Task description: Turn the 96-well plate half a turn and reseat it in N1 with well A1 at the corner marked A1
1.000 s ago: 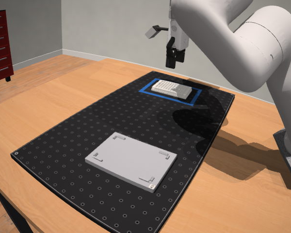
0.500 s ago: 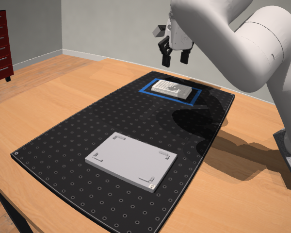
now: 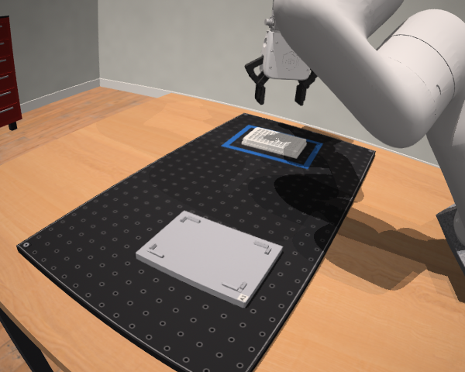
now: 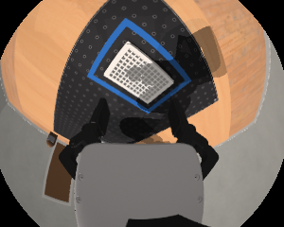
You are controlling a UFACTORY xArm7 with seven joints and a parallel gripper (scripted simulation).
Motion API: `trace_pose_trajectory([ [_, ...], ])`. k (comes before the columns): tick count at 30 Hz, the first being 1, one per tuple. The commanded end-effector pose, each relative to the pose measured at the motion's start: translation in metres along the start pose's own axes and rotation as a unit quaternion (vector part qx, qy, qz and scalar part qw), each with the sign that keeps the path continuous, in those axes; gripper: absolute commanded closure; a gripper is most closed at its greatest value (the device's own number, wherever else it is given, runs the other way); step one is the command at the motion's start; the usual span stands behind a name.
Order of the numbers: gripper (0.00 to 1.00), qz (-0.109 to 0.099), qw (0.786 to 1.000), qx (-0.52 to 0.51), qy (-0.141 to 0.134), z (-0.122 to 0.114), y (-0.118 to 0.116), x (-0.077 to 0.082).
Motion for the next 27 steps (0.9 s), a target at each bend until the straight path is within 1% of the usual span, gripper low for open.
trace_pose_trajectory([
  [1,0.00,-0.006,0.995,-0.095,-0.003,0.002,-0.001,0.002],
  [3,0.00,-0.006,0.995,-0.095,-0.003,0.002,-0.001,0.002],
  [9,0.00,-0.007,0.981,-0.194,-0.003,0.002,-0.001,0.002],
  [13,0.00,-0.007,0.966,-0.259,-0.002,0.002,-0.001,0.002],
  [18,0.00,-0.007,0.941,-0.338,-0.002,0.002,-0.001,0.002],
  [23,0.00,-0.007,0.940,-0.340,-0.002,0.002,-0.001,0.002],
  [25,0.00,-0.007,0.928,-0.372,-0.001,0.002,-0.001,-0.008],
  [27,0.00,-0.007,0.916,-0.402,-0.001,0.002,-0.001,-0.008],
])
Point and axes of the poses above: the point where the finger pads meet when closed, its own x axis back along the fingers, its own y axis across the jaws, z = x × y, the point moved 10 cm from there along x, back along the fingers, and after that the axes turned 9 degrees about x, right-handed, at the moved point
